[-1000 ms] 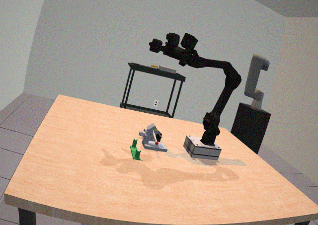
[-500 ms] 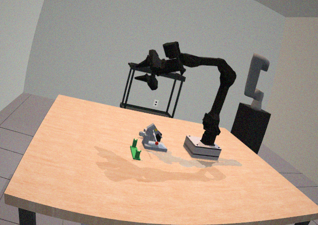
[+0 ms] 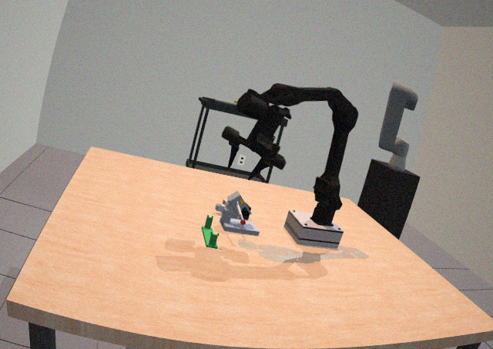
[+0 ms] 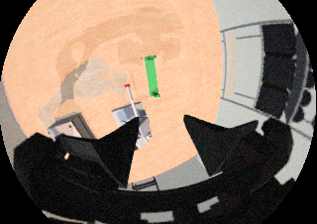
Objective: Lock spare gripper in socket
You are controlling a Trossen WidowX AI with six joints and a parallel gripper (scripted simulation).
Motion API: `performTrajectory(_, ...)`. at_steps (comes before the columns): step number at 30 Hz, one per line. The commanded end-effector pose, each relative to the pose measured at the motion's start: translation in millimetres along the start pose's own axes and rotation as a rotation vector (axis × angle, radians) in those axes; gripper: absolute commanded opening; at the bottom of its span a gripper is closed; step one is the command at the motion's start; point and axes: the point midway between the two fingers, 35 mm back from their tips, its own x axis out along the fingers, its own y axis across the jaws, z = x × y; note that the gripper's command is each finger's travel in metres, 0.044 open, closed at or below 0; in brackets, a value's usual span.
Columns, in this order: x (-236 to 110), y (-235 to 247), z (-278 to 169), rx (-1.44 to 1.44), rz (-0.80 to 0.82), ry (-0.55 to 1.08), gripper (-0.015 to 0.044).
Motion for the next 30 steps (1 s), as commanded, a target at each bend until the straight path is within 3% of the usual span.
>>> performTrajectory(1, 1, 45, 13, -0.185, 0.260, -0.058, 0.0300)
performTrajectory(9, 1, 45, 13, -0.185, 0.260, -0.058, 0.0300)
performTrajectory(17, 70, 47, 13, -0.183, 0.259, -0.057, 0.0300)
performTrajectory(30, 86, 52, 13, -0.183, 0.259, -0.057, 0.0300)
